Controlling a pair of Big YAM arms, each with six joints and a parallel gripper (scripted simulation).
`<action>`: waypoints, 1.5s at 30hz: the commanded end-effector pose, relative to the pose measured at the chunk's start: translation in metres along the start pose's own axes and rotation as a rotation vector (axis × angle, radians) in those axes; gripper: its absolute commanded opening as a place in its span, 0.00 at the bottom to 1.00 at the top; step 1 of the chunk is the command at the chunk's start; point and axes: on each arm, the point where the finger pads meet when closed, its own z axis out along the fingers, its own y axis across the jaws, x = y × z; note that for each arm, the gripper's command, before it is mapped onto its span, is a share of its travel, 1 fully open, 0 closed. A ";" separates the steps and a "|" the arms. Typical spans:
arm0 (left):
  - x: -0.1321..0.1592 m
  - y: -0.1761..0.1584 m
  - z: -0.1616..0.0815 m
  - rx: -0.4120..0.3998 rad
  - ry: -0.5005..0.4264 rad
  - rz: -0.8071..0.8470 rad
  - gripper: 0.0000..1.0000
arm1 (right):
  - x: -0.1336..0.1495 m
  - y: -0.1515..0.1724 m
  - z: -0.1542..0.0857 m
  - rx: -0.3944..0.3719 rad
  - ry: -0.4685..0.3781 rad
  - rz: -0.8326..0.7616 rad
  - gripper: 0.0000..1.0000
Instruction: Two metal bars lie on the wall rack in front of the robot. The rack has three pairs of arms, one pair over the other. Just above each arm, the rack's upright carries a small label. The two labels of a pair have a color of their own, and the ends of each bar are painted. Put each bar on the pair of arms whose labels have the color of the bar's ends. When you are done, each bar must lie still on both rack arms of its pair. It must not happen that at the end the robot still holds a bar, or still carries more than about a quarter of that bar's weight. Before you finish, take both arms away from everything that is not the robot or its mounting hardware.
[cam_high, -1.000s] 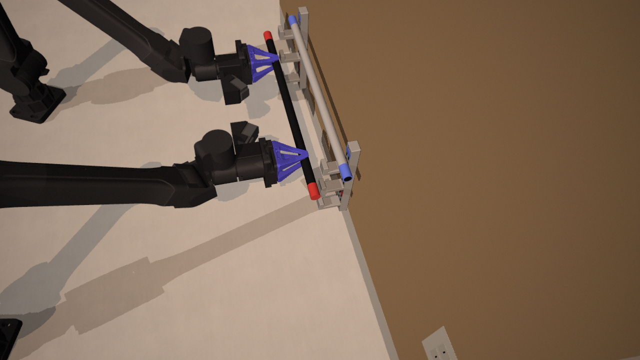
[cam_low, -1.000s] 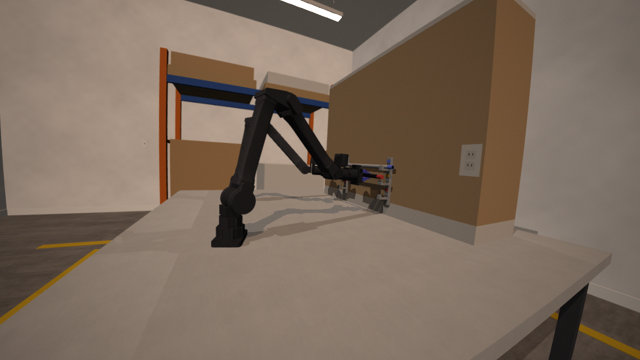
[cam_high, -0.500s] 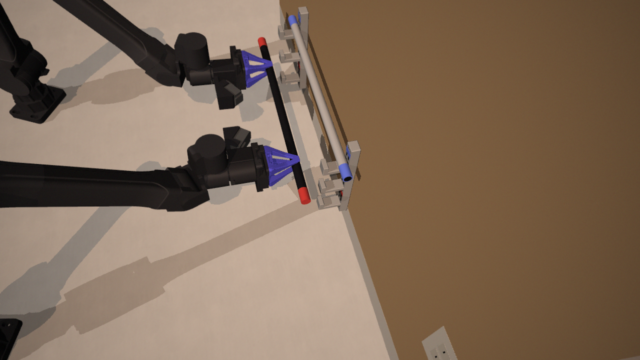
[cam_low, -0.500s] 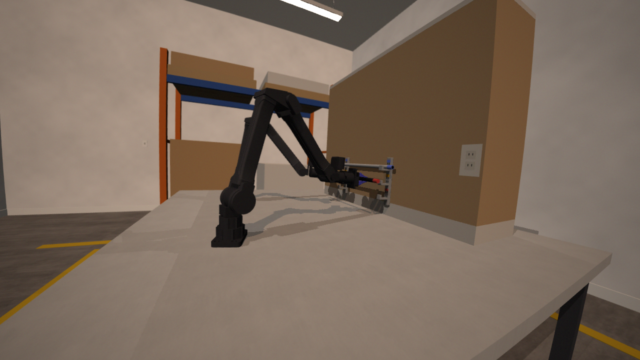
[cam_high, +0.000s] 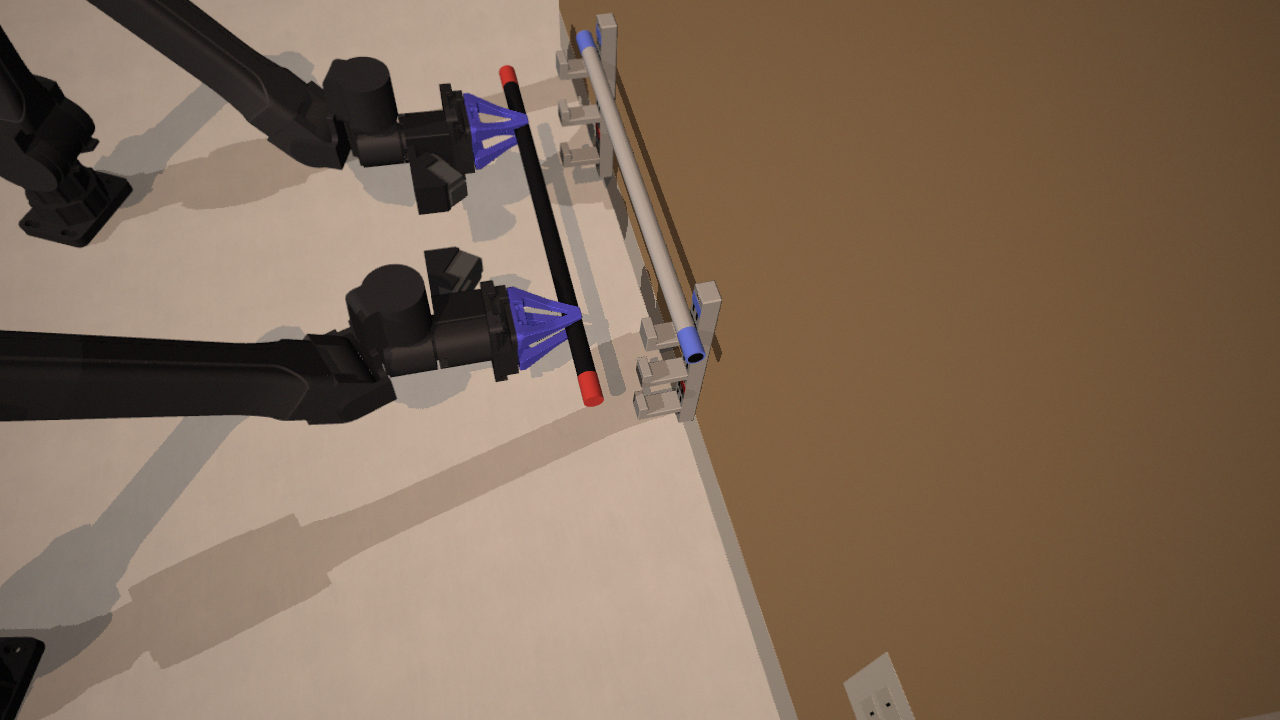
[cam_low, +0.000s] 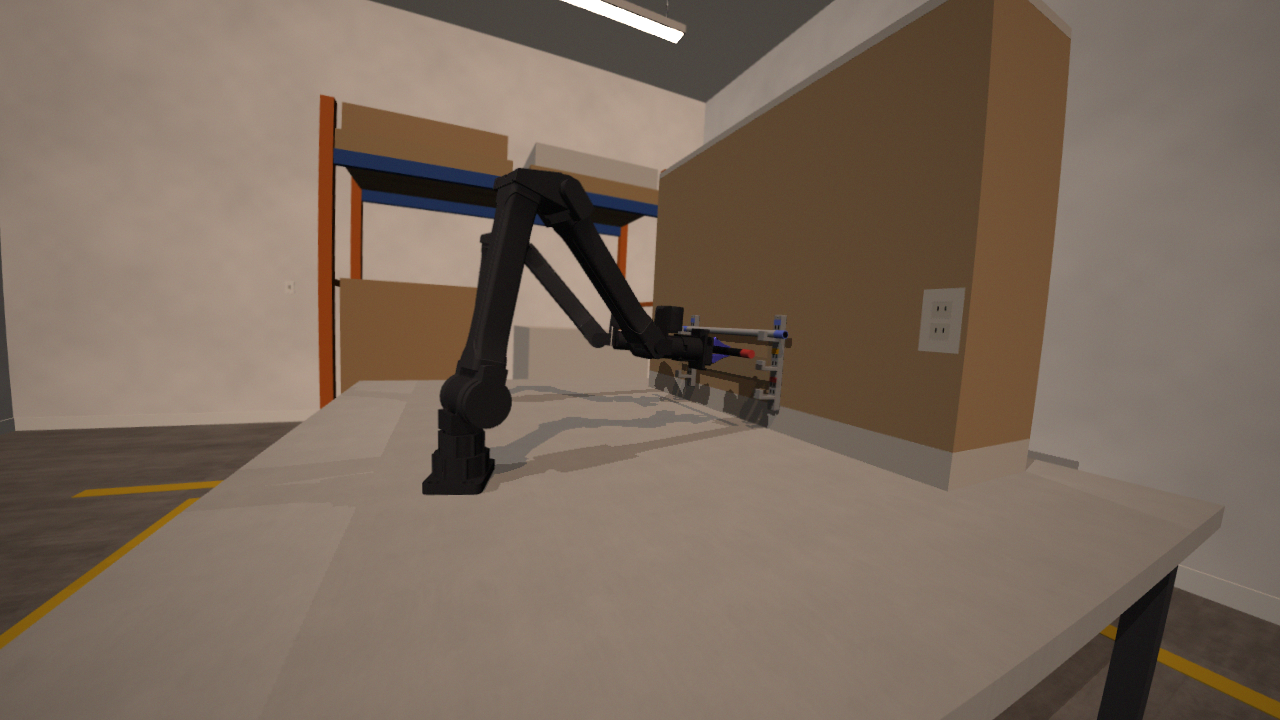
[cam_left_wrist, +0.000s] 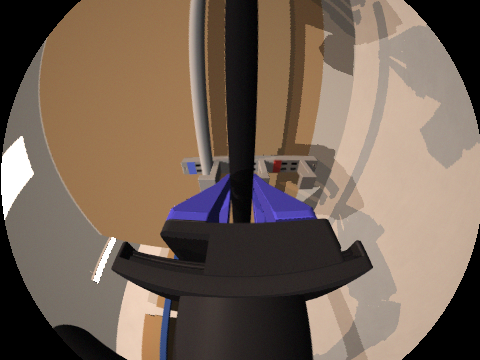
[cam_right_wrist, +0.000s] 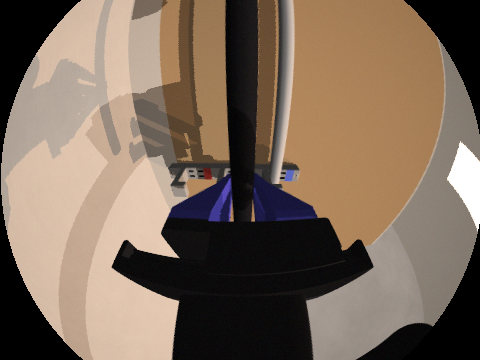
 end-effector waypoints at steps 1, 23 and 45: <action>0.002 0.050 -0.005 -0.088 0.012 -0.036 0.00 | 0.003 -0.050 -0.008 0.095 0.010 0.041 0.00; 0.000 0.049 -0.035 -0.088 0.012 -0.036 0.00 | 0.005 -0.048 -0.038 0.095 0.010 0.042 0.00; 0.000 0.048 -0.068 -0.088 0.012 -0.036 0.00 | 0.005 -0.046 -0.071 0.095 0.010 0.042 0.00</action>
